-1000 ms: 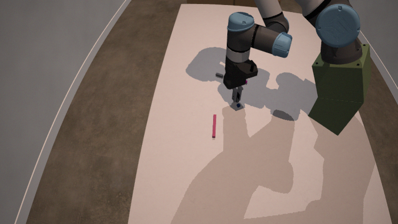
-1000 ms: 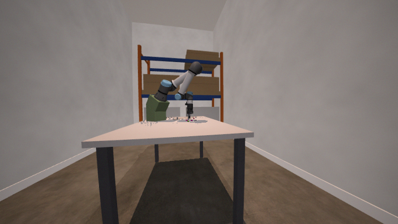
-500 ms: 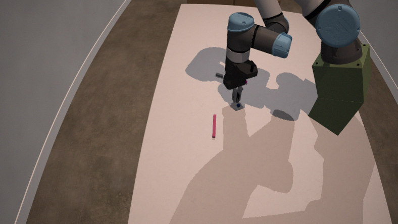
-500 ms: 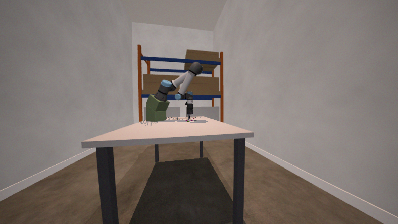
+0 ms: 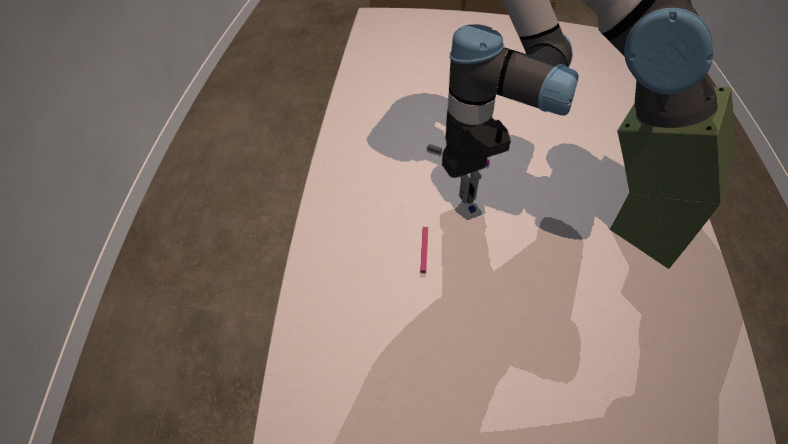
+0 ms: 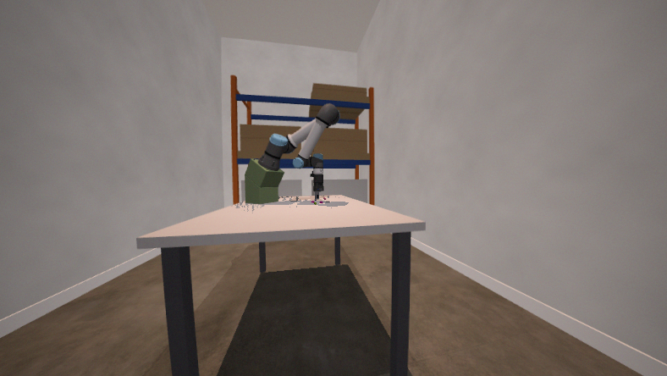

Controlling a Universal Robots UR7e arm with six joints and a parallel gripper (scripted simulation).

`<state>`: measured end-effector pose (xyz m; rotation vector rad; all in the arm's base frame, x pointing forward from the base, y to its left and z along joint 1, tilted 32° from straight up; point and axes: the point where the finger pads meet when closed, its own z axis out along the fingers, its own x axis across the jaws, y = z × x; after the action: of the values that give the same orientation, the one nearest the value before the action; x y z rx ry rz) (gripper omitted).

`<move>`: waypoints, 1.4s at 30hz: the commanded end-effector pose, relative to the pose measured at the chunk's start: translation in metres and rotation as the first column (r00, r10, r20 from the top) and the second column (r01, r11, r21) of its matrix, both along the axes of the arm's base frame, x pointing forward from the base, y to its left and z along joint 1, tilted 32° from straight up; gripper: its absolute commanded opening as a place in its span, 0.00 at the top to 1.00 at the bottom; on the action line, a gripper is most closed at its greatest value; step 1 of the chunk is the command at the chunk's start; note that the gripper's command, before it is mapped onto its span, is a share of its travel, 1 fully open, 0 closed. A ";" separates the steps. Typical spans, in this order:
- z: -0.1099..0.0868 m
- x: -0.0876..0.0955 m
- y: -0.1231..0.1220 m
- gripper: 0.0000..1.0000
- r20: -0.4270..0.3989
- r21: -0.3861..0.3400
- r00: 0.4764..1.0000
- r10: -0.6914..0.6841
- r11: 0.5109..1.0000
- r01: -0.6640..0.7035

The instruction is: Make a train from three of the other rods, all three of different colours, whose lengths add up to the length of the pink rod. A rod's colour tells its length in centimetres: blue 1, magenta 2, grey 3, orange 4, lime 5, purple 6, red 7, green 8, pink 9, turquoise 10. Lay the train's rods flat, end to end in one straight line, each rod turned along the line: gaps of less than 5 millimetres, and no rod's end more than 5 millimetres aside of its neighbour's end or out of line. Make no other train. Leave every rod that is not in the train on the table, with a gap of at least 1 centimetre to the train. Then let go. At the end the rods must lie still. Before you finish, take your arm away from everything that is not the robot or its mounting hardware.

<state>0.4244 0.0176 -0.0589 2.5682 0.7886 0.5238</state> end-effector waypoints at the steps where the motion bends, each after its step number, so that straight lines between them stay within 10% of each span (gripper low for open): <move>1: 0.000 0.000 0.000 0.76 0.001 0.000 1.000 0.000 1.000 0.000; 42: -0.010 0.006 -0.003 0.76 0.001 0.000 1.000 0.000 1.000 0.000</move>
<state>0.4300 0.0144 -0.0691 2.5683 0.7886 0.5237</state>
